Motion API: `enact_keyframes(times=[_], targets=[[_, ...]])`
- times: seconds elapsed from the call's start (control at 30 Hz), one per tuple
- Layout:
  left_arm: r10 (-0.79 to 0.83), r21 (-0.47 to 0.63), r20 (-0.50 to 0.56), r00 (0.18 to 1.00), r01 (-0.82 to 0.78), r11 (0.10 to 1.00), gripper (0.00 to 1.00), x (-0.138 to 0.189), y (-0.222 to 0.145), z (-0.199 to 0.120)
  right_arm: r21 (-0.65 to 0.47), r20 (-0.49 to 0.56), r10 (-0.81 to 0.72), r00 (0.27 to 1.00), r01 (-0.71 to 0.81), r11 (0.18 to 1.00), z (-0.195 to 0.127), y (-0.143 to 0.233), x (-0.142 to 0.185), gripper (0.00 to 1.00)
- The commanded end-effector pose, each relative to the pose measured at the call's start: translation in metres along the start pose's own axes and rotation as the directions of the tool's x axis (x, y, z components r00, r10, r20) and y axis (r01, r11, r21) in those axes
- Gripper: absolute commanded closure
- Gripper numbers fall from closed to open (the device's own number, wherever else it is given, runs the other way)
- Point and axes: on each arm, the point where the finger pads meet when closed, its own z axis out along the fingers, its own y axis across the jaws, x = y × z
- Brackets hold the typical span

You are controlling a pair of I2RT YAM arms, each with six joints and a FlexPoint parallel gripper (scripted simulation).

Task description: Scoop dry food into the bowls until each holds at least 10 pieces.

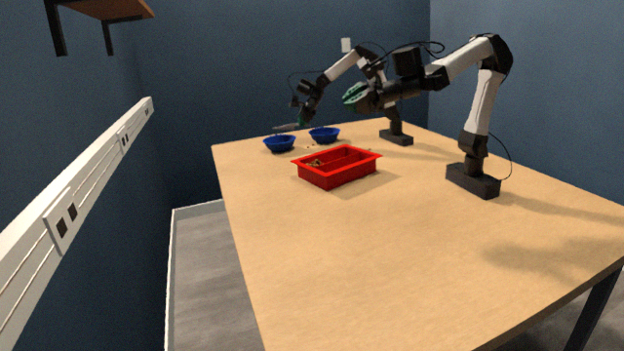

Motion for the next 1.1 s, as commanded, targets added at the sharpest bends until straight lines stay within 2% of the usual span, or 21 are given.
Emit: enact_keyframes(times=[0.0,0.3,0.4,0.43,0.6,0.7,0.77,0.8,0.83,0.87,0.93,0.97,1.07], targets=[[0.091,-0.076,0.059,0.994,-0.086,0.993,0.72,-0.034,-0.004,-0.016,0.002,0.059,-0.022,0.998,0.022,1.000,-0.012,0.003,-0.016,1.00],[0.234,-0.248,0.142,0.962,-0.195,0.949,0.72,-0.088,0.004,-0.058,0.002,0.059,-0.022,0.998,0.022,1.000,-0.012,0.003,-0.016,1.00],[0.242,-0.260,0.121,0.963,-0.204,0.944,0.72,-0.082,0.006,-0.056,0.002,0.059,-0.022,0.998,0.022,1.000,-0.012,0.003,-0.016,1.00],[0.263,-0.275,0.150,0.953,-0.216,0.937,0.72,-0.097,0.001,-0.066,0.002,0.059,-0.022,0.998,0.022,1.000,-0.012,0.003,-0.016,1.00],[0.324,-0.348,0.169,0.931,-0.252,0.903,0.72,-0.117,-0.001,-0.091,0.002,0.059,-0.022,0.998,0.022,1.000,-0.012,0.003,-0.016,1.00],[0.330,-0.359,0.175,0.928,-0.252,0.899,0.72,-0.121,-0.001,-0.096,0.002,0.059,-0.022,0.998,0.022,1.000,-0.012,0.003,-0.016,1.00],[0.304,-0.337,0.136,0.943,-0.245,0.909,0.72,-0.102,0.004,-0.083,0.002,0.059,-0.022,0.998,0.022,1.000,-0.012,0.003,-0.016,1.00],[0.302,-0.331,0.160,0.940,-0.237,0.913,0.72,-0.109,0.002,-0.084,0.002,0.059,-0.022,0.998,0.022,1.000,-0.012,0.003,-0.016,1.00],[0.306,-0.332,0.214,0.928,-0.226,0.916,0.72,-0.128,-0.005,-0.094,0.002,0.059,-0.022,0.998,0.022,1.000,-0.012,0.003,-0.016,1.00],[0.303,-0.332,0.204,0.931,-0.226,0.916,0.72,-0.124,-0.003,-0.092,-0.015,0.037,-0.023,0.999,0.024,1.000,-0.007,0.015,-0.010,1.00],[0.303,-0.332,0.204,0.931,-0.226,0.916,0.72,-0.124,-0.003,-0.092,-0.015,0.037,-0.023,0.999,0.024,1.000,-0.007,0.015,-0.010,1.00],[0.304,-0.327,0.193,0.933,-0.231,0.916,0.72,-0.118,-0.003,-0.091,0.020,0.040,-0.027,0.999,0.027,0.999,-0.009,0.010,-0.016,1.00],[0.304,-0.331,0.199,0.932,-0.228,0.916,0.72,-0.121,-0.003,-0.092,0.029,-0.009,-0.004,1.000,0.005,1.000,-0.006,0.021,-0.001,1.00]])
